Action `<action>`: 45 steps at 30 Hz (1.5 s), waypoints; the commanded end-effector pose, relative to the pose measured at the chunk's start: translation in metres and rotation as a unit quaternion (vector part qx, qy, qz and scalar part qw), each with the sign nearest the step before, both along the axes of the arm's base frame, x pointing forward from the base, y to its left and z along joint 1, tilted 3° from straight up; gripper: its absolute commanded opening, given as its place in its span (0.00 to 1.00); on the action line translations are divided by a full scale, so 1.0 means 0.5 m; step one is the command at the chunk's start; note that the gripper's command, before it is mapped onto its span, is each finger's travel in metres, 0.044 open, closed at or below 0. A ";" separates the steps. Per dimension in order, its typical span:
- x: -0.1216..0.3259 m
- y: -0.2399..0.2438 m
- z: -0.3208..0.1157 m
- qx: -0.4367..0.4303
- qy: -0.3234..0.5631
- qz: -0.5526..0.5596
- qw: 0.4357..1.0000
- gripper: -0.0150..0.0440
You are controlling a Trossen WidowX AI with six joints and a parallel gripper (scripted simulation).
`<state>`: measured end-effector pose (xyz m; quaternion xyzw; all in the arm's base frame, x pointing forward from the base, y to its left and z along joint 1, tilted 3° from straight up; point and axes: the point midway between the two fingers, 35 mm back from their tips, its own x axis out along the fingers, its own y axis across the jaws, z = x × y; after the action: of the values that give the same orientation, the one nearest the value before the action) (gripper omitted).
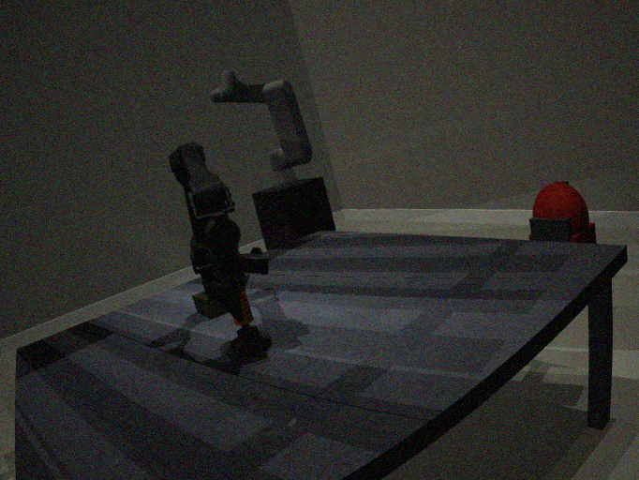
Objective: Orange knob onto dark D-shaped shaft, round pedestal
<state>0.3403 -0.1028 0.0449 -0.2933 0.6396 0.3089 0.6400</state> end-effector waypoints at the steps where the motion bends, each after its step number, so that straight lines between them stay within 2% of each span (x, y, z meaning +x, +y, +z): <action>1: -0.001 0.000 -0.001 -0.001 0.001 0.002 1.000 0.25; 8: 0.001 -0.001 0.010 -0.001 0.001 0.007 1.000 0.25; 15: 0.004 -0.003 0.005 0.000 -0.001 0.107 0.994 0.25; 45: 0.001 0.000 0.008 0.000 -0.001 0.107 0.994 0.25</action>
<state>0.3405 -0.1028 0.0461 -0.3583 0.6042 0.3748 0.6051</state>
